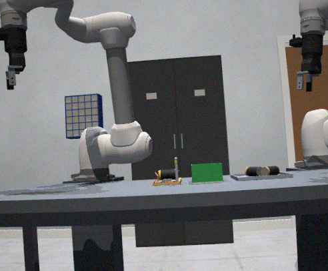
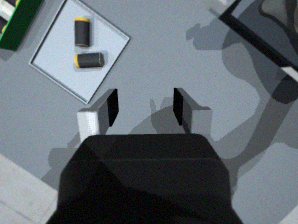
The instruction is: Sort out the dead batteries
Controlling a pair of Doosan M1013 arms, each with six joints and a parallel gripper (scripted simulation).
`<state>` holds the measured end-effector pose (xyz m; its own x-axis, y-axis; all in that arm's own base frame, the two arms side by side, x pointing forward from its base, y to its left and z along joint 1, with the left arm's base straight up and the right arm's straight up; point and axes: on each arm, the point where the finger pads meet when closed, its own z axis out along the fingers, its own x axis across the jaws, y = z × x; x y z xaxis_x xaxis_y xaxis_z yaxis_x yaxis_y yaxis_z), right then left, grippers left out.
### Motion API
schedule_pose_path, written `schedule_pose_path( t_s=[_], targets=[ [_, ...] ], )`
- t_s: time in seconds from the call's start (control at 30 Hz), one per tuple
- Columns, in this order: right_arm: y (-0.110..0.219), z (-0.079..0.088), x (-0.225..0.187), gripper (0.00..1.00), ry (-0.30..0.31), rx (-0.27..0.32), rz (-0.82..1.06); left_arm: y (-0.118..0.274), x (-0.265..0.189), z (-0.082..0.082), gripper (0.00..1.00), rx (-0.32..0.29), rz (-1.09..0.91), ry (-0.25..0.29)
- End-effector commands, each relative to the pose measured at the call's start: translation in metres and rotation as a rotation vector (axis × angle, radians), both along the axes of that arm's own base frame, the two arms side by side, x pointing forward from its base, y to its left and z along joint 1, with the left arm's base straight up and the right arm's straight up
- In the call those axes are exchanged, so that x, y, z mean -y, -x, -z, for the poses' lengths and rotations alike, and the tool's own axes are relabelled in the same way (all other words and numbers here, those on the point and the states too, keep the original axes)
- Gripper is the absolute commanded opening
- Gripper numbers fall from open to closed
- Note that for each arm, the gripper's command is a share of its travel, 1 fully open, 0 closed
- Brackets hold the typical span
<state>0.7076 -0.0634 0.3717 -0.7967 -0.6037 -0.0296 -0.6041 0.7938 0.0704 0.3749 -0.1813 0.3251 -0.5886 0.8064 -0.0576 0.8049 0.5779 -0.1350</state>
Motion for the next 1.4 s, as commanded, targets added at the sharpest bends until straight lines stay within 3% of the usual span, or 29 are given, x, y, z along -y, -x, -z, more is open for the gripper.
schedule_pose_path(
  t_s=[0.0, 0.3, 0.37, 0.4, 0.73, 0.87, 0.93, 0.97, 1.37],
  targets=[
    [0.017, 0.003, 0.034, 1.00, 0.002, -0.018, 0.128, -0.024, 0.035, 0.003, 1.00, -0.008, -0.083, -0.029],
    [0.091, 0.017, 0.139, 1.00, 0.010, -0.091, 0.578, -0.060, 0.114, 0.017, 1.00, -0.018, -0.244, -0.068],
    [0.091, 0.017, 0.139, 1.00, 0.010, -0.091, 0.578, -0.060, 0.114, 0.017, 1.00, -0.018, -0.244, -0.068],
    [0.103, 0.019, 0.152, 1.00, 0.011, -0.101, 0.640, -0.070, 0.142, 0.023, 1.00, -0.020, -0.296, -0.080],
    [0.214, 0.036, 0.242, 1.00, 0.025, -0.196, 1.185, -0.089, 0.239, 0.049, 1.00, -0.018, -0.465, -0.113],
    [0.259, 0.042, 0.266, 1.00, 0.032, -0.235, 1.391, -0.091, 0.282, 0.062, 1.00, -0.015, -0.536, -0.124],
    [0.259, 0.042, 0.266, 1.00, 0.032, -0.235, 1.391, -0.091, 0.282, 0.062, 1.00, -0.015, -0.536, -0.124],
    [0.276, 0.044, 0.274, 1.00, 0.034, -0.250, 1.468, -0.091, 0.313, 0.073, 1.00, -0.013, -0.588, -0.131],
    [0.415, 0.061, 0.309, 1.00, 0.063, -0.388, 2.105, -0.072, 0.439, 0.121, 1.00, 0.001, -0.790, -0.148]
  ],
)
